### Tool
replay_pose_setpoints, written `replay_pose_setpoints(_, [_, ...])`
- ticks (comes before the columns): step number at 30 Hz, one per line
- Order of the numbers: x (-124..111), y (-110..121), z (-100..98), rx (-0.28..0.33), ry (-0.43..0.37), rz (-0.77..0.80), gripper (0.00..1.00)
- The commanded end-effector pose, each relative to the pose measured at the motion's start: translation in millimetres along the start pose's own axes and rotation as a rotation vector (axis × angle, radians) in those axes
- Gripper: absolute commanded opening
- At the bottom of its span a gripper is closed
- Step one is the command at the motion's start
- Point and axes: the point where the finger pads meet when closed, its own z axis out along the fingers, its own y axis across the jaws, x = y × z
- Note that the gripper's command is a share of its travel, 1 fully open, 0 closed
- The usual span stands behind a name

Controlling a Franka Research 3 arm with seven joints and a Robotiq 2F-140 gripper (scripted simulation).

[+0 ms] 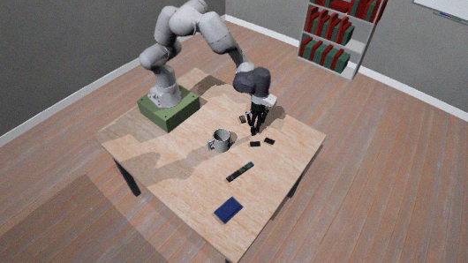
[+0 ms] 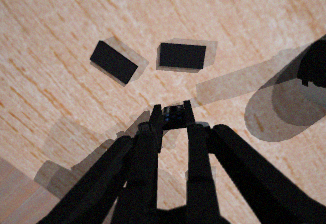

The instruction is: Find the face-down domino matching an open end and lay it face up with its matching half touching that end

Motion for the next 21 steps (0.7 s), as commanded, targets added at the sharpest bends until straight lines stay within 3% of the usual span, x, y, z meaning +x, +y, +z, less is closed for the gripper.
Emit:
replay_pose_setpoints(1, [1, -1, 0.0, 0.003, 0.003, 0.002, 0.23])
replay_pose_setpoints(21, [1, -1, -14.0, 0.003, 0.003, 0.002, 0.23])
